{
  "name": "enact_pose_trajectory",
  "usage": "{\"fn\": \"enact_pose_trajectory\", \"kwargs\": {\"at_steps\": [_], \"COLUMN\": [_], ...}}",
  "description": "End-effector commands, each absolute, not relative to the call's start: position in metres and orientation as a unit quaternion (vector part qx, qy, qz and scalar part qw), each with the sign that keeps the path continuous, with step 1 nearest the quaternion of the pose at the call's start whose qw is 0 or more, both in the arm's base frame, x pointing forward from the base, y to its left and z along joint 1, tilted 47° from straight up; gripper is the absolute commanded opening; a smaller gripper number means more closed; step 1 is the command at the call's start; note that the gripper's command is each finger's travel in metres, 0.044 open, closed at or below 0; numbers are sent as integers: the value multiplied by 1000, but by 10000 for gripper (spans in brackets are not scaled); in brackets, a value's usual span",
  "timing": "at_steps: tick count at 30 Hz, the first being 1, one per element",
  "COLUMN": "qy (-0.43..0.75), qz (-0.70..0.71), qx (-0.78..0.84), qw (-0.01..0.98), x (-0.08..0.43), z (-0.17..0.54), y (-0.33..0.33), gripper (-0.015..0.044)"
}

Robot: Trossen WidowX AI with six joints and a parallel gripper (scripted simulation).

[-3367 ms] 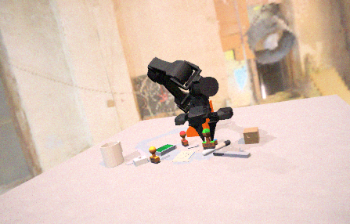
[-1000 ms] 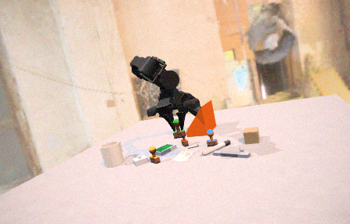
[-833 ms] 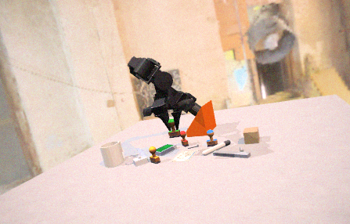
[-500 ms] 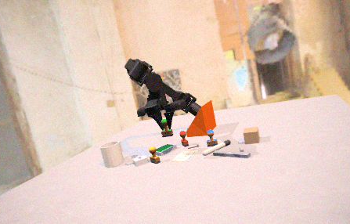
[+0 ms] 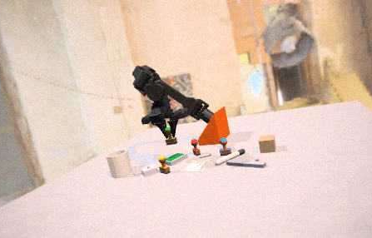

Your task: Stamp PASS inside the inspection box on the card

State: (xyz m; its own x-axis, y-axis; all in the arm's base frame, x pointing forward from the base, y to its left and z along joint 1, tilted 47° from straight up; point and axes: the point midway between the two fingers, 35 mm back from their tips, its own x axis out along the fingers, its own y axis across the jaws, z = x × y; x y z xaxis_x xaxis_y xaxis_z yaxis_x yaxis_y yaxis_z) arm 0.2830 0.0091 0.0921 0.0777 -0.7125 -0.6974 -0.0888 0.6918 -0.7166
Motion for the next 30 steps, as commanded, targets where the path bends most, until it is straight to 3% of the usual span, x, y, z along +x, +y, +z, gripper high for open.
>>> {"fn": "enact_pose_trajectory", "kwargs": {"at_steps": [1,30], "qy": [636,636], "qz": [-235,-235], "qx": [-319,-318], "qw": [662,663], "x": [272,274], "z": [97,86], "y": [-2,-14], "gripper": [0,0]}}
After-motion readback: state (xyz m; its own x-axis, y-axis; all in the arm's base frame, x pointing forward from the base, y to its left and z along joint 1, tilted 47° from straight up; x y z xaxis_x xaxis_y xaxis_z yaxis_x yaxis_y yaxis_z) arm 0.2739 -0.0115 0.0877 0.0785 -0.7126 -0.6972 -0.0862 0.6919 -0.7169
